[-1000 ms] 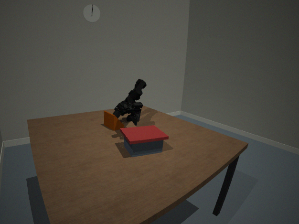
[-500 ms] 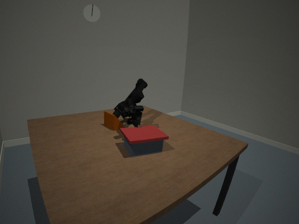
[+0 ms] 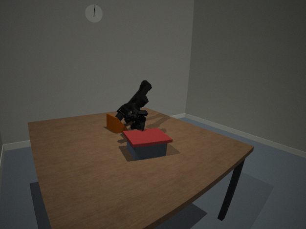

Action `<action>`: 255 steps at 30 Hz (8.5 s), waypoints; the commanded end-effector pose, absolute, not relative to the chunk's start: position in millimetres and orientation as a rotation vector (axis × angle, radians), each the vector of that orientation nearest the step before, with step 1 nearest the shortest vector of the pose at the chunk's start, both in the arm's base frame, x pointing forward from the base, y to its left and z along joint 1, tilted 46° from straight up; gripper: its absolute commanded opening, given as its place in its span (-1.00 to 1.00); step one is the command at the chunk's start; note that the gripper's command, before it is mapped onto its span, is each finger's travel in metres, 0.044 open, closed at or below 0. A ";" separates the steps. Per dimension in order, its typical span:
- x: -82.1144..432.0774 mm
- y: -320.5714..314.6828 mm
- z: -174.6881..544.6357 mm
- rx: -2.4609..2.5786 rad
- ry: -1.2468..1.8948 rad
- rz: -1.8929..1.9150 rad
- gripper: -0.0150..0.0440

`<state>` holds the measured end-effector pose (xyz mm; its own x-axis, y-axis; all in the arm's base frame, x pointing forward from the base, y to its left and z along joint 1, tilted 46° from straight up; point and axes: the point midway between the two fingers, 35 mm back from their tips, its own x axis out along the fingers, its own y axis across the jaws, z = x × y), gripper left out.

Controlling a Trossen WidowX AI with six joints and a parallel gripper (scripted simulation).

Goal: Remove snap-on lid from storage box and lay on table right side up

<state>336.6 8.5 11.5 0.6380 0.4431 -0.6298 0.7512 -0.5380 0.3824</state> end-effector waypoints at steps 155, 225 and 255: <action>341.9 -2.0 19.9 2.215 0.927 -0.624 -0.49; 364.6 -37.2 51.8 2.213 0.922 -0.626 -0.49; 395.3 -64.8 73.4 2.212 0.921 -0.625 -0.49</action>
<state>390.7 -59.3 68.3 0.6310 0.4432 -0.6367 0.7548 -0.5403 0.3719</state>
